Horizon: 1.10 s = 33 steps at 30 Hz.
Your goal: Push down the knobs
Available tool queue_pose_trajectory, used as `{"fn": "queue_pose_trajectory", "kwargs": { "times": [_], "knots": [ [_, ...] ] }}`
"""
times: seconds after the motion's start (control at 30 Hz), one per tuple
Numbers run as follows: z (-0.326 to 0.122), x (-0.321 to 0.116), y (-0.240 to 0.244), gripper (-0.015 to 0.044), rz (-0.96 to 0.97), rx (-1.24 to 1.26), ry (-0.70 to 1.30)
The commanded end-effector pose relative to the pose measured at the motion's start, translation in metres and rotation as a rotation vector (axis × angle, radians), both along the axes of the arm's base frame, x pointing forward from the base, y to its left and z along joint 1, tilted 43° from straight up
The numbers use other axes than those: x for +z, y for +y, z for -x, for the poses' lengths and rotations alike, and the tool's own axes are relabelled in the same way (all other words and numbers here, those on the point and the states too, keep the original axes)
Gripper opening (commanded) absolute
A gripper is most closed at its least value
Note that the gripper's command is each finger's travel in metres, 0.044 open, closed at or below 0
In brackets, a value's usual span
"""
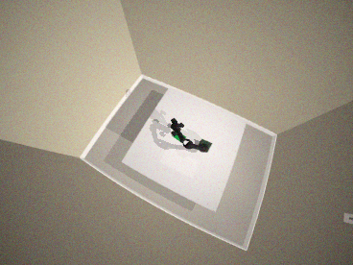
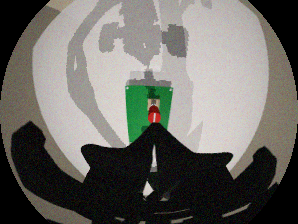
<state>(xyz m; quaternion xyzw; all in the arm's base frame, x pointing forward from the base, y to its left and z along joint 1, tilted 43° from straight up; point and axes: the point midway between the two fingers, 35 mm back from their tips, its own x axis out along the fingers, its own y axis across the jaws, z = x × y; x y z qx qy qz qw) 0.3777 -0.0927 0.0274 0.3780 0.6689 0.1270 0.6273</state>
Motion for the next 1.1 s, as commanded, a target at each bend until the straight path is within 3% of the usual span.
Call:
{"fn": "queue_pose_trajectory", "kwargs": {
  "times": [0.0, 1.07],
  "knots": [
    [-0.0001, -0.0051, 0.0053, 0.0000, -0.005, -0.003, 0.003],
    [-0.0009, -0.0143, 0.0139, 0.0000, -0.006, -0.003, 0.003]
  ]
}}
